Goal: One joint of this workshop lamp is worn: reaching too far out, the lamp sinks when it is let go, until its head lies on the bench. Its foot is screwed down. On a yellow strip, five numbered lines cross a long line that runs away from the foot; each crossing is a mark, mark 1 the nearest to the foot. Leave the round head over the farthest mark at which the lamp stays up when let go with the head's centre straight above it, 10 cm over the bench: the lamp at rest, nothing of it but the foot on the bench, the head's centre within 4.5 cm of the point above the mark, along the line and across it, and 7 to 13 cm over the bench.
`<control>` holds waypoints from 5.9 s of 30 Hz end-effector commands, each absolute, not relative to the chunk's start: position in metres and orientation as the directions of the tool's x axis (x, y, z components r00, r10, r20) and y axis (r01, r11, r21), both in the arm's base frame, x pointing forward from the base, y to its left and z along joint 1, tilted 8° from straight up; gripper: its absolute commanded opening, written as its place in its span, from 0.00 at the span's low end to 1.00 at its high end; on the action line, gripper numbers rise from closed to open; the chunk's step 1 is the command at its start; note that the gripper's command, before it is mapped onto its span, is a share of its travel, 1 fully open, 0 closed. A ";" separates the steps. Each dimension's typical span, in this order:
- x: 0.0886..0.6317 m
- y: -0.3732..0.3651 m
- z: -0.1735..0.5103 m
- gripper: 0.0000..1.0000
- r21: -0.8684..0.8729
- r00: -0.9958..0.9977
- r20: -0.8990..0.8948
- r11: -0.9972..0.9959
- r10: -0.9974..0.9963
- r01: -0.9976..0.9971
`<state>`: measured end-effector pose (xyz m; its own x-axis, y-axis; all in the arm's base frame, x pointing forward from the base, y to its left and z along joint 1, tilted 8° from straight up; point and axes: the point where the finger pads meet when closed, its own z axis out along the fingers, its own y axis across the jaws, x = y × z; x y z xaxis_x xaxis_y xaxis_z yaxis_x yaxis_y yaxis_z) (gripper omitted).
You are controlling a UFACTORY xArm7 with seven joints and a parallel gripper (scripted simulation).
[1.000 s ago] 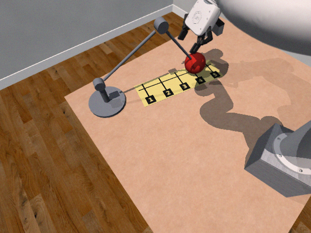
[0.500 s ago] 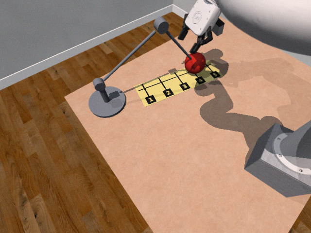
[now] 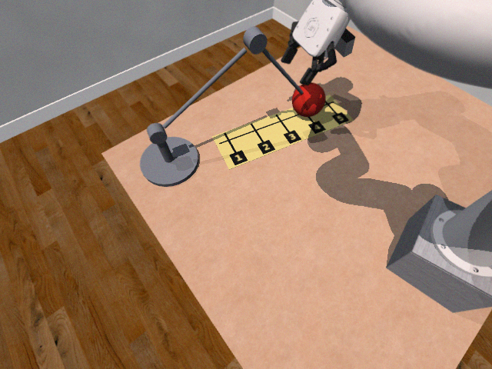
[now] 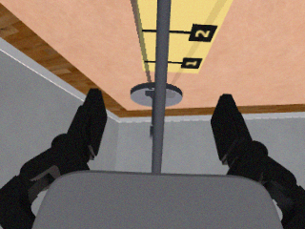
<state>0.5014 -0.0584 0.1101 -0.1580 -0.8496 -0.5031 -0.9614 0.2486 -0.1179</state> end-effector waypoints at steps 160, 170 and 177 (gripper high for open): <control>0.480 -0.030 0.342 1.00 -0.128 -0.156 -0.500 0.251 -0.852 -0.959; 0.487 -0.001 0.345 1.00 -0.127 -0.155 -0.500 0.250 -0.852 -0.960; 0.493 0.025 0.347 1.00 -0.127 -0.155 -0.500 0.249 -0.852 -0.960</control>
<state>0.4907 0.0171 0.3443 -0.1555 -0.8516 -0.5005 -0.9609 0.2480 -0.1235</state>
